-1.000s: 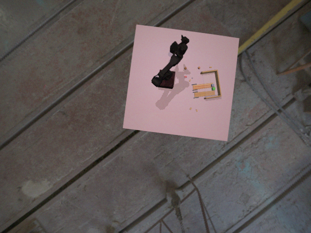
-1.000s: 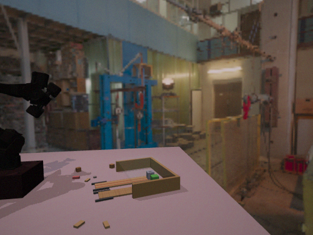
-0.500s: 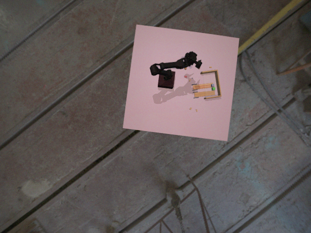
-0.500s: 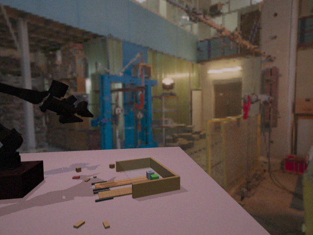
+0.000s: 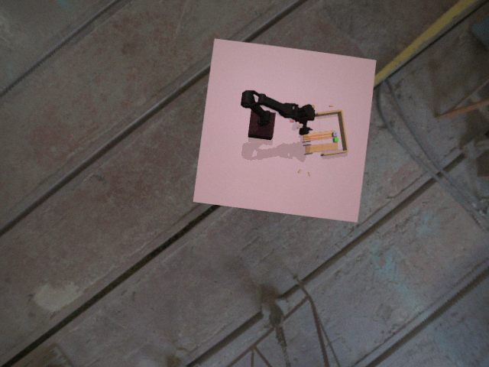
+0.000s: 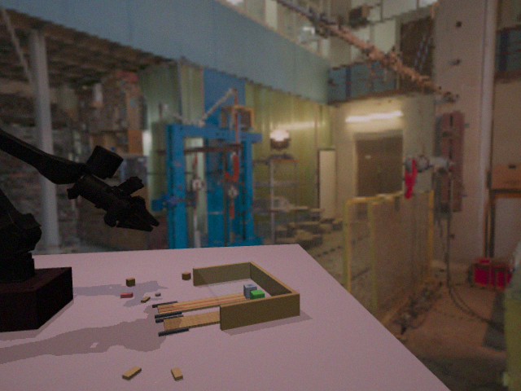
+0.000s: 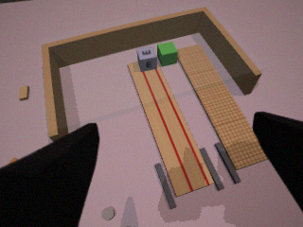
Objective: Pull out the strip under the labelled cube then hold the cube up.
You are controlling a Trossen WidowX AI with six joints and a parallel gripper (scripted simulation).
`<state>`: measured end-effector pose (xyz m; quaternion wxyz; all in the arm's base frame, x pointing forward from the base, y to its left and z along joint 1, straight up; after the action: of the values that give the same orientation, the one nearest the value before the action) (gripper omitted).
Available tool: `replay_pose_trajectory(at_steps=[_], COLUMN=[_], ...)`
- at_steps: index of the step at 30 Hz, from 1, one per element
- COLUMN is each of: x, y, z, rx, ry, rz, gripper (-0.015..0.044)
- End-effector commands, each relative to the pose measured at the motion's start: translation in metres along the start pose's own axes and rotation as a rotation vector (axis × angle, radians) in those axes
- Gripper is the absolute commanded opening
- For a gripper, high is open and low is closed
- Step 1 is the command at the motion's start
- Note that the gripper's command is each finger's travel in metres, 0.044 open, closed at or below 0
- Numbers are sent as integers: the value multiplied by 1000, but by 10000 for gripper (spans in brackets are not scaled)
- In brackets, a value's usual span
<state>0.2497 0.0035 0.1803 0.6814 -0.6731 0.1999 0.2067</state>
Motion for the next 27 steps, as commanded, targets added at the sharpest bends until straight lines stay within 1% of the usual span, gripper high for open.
replay_pose_trajectory(at_steps=[1,5,8,14,20,25,27], x=[1,1,10,50,95,133,141], y=[3,3,-3,-19,-22,-14,-5], z=[-4,-4,-5,-13,-23,-31,-35], rx=[24,24,2,-83,-151,-209,-229], ry=[22,22,26,26,-2,-56,-83], rz=[8,8,74,346,619,841,923], gripper=[400,400,321,164,6,0,0])
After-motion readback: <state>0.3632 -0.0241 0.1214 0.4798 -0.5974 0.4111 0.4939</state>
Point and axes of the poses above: the point midway between the two fingers, 35 mm back from their tips, its own x axis out along the fingers, its own z axis across the jaws, y = z × x, the point moved 7 cm from there along -x, back along the fingers, and after that the axes turned 2 degrees about x, right-handed, at the moved point
